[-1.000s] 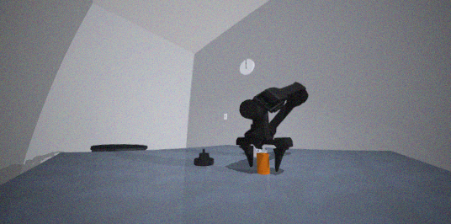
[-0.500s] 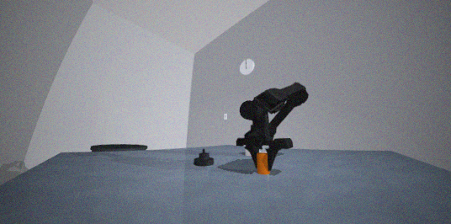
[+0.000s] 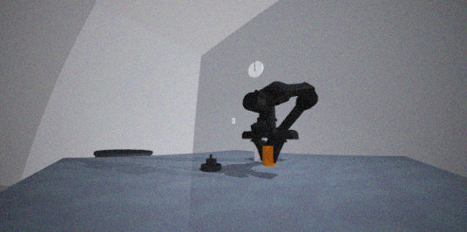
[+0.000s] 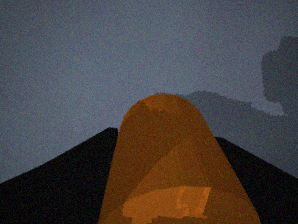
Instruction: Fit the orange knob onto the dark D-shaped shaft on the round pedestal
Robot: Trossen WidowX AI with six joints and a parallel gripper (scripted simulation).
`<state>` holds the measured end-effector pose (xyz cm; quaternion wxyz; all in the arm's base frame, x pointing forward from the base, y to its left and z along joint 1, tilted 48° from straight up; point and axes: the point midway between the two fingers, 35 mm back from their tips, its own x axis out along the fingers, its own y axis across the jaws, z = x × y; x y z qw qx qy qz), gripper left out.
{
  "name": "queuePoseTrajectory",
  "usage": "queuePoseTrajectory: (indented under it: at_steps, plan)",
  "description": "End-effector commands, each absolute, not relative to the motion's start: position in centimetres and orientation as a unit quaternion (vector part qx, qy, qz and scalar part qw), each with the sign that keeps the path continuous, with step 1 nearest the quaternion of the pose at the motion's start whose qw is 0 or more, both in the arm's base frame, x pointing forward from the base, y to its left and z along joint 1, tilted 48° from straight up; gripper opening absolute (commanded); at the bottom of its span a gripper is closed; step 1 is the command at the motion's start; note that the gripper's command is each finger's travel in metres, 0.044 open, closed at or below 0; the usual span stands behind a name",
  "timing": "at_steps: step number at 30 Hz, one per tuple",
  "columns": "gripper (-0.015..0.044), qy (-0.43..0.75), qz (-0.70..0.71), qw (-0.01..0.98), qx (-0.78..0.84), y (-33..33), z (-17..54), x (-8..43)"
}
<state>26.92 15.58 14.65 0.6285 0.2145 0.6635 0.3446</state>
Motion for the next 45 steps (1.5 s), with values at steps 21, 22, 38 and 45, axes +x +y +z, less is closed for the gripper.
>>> queuePoseTrajectory:
  at_steps: [21, 22, 38, 45]
  plan:
    - [0.0, 0.655, 0.319, 0.64, 0.245, 7.7, 20.4, 27.5]
    - [0.0, 0.655, 0.319, 0.64, 0.244, 7.6, 20.2, 27.7]
    - [0.0, 0.659, 0.32, 0.638, 0.236, 5.7, 16.7, 30.4]
    - [0.0, 0.661, 0.321, 0.637, 0.234, 4.8, 15.1, 31.5]
